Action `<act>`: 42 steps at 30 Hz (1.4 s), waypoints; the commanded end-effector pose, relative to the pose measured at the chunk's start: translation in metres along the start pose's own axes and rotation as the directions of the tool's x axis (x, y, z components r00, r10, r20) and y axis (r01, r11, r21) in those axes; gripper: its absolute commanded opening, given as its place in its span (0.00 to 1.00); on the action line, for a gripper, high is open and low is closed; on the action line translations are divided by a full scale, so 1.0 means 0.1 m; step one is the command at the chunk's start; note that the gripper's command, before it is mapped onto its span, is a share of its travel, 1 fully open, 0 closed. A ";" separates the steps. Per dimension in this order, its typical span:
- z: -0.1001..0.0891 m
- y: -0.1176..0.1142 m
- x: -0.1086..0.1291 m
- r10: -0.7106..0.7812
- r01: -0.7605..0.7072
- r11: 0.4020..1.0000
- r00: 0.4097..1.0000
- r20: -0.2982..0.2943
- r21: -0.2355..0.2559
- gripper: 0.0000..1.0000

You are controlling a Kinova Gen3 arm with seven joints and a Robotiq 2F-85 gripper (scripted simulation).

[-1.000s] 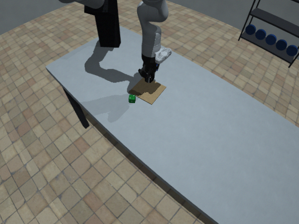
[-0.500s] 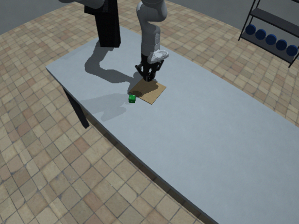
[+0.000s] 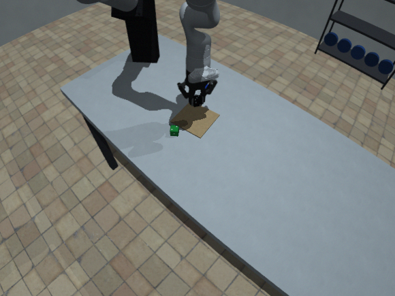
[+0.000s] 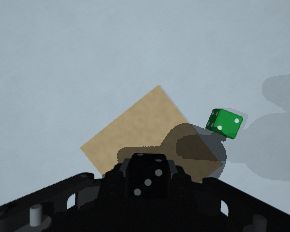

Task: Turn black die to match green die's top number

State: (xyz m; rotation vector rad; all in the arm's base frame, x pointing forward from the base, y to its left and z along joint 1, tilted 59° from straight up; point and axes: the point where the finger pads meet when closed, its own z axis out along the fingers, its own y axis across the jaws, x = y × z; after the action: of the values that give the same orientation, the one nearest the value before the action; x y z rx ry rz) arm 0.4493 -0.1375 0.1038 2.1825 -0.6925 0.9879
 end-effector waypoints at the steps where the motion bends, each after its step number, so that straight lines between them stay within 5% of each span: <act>1: 0.00 0.01 0.00 0.011 -0.011 1.000 1.000 0.001 -0.001 0.26; 26: 0.01 0.01 -0.02 0.061 -0.061 0.998 0.998 -0.014 -0.003 0.26; 34: 0.01 0.02 -0.02 0.060 -0.061 0.998 0.996 -0.067 -0.008 0.26; 42: 0.02 0.01 -0.02 0.060 -0.062 0.998 0.975 -0.214 -0.005 0.26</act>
State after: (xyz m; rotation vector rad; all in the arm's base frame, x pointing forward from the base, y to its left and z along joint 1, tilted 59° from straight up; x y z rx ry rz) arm 0.4535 -0.1378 0.1111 2.0384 -0.7234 1.2306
